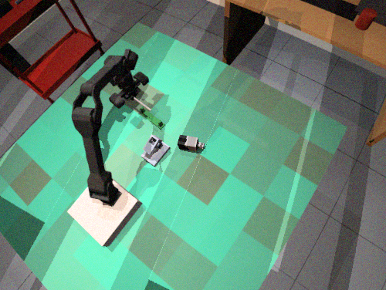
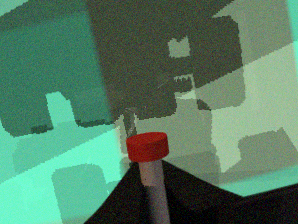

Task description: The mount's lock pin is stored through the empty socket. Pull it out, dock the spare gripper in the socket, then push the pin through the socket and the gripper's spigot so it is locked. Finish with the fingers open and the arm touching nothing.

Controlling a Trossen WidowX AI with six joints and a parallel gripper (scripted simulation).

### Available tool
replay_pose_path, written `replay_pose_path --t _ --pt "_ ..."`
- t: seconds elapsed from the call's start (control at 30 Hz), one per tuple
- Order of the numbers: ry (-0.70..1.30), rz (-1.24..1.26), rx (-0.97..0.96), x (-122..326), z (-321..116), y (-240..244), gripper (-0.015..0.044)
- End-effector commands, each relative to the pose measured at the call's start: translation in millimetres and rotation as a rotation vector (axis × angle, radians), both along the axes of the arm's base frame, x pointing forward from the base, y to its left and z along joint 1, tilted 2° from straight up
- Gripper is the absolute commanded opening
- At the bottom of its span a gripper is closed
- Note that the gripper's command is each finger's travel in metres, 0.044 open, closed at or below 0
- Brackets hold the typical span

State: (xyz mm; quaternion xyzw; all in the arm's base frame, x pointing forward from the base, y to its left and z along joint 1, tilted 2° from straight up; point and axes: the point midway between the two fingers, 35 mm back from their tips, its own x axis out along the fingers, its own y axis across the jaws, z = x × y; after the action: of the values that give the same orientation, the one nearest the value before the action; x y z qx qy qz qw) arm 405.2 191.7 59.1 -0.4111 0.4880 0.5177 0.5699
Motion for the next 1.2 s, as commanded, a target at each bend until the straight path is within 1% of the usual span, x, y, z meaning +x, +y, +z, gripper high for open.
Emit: replay_pose_path --t 0.0,1.17 --pt "0.003 -0.005 -0.001 -1 -8 0 0.0" --pt "-0.014 -0.005 0.006 0 -56 2 0.0"
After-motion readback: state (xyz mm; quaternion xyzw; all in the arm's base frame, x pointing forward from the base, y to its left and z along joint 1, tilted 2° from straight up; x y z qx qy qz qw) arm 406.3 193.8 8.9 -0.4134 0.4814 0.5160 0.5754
